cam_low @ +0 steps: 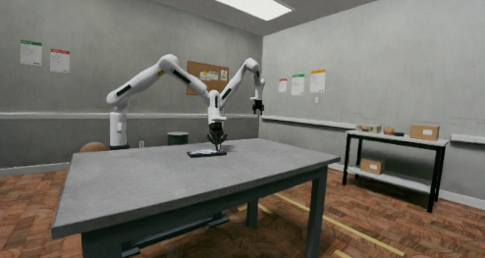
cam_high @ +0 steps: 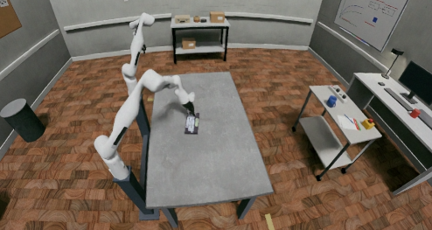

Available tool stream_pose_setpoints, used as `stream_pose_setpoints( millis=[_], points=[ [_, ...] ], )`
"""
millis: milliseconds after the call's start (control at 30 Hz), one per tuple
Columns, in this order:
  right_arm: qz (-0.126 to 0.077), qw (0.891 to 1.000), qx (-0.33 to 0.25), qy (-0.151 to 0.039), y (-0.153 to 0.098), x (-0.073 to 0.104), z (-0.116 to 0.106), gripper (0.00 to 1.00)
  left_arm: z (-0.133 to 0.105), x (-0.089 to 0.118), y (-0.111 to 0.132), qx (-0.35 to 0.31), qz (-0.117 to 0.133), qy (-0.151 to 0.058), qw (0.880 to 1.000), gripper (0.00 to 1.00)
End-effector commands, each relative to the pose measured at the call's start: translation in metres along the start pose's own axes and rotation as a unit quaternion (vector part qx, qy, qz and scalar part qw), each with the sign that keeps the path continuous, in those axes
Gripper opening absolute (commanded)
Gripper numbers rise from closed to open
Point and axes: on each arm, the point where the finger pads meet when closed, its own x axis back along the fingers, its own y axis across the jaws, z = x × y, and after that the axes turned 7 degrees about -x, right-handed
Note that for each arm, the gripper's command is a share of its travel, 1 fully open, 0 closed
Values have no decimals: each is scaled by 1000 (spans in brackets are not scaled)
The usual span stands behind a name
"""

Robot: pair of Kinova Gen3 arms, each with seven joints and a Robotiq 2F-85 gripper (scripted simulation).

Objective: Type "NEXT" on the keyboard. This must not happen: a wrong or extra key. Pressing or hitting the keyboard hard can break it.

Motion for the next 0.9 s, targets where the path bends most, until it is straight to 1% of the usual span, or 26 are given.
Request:
stream_pose_setpoints(
  millis=[0, 767, 867],
  points=[
    [3, 1000, -1, 1, -1, -2, -1, 99, 0, 0, 0, 8, 2, 1, 1000, 1000],
    [1, 1000, -1, 2, 0, -3, -1, 99, 0, 0, 0, 8, 2, 1, 1000, 1000],
    [2, 1000, 1, 4, -1, 3, 3, 99, 0, 0, 0, 8, 2, 1, 1000, 1000]
  ],
)
